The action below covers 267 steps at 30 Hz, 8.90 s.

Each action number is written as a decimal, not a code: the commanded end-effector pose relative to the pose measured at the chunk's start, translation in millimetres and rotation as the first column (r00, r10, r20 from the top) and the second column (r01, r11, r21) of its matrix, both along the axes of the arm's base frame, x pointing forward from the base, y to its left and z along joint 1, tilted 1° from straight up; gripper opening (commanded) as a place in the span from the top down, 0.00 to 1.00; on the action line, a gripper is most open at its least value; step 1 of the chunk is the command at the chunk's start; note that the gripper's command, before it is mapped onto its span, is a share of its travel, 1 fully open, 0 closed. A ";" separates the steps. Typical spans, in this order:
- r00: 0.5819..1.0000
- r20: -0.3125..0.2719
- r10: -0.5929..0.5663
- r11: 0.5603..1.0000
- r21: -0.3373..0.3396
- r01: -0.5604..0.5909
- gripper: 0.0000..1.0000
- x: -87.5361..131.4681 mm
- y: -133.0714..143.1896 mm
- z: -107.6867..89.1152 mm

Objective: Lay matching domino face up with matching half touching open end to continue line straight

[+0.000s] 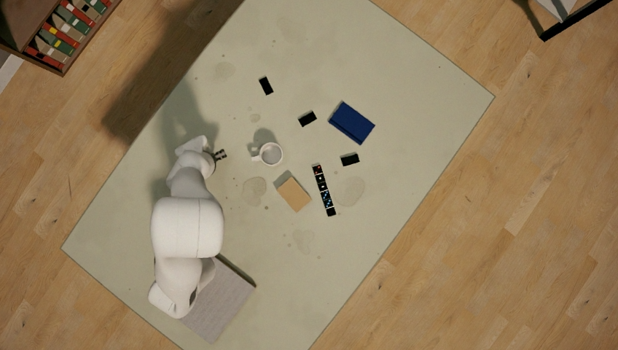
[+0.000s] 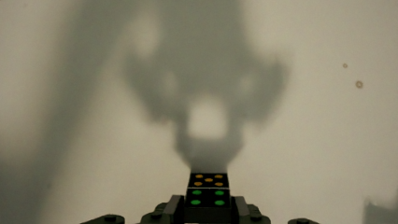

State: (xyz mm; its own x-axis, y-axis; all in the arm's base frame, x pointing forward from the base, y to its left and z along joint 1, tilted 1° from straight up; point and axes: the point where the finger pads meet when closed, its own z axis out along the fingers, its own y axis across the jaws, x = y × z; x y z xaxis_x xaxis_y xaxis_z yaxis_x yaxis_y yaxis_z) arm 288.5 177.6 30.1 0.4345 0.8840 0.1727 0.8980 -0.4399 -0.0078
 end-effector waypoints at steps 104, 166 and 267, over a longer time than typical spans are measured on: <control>1.000 -0.001 -0.002 1.000 -0.003 0.002 0.65 -15.3 -31.0 -37.1; 1.000 -0.001 -0.002 1.000 -0.003 0.002 0.65 -15.9 -32.0 -43.0; 1.000 -0.001 -0.002 1.000 -0.004 0.002 0.51 -15.5 -32.0 -12.8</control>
State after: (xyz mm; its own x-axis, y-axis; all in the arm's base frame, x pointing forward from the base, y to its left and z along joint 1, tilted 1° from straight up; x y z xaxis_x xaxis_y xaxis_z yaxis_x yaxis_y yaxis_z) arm 272.6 145.5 16.8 0.4370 0.8834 0.1692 0.8968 -0.4423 -0.0070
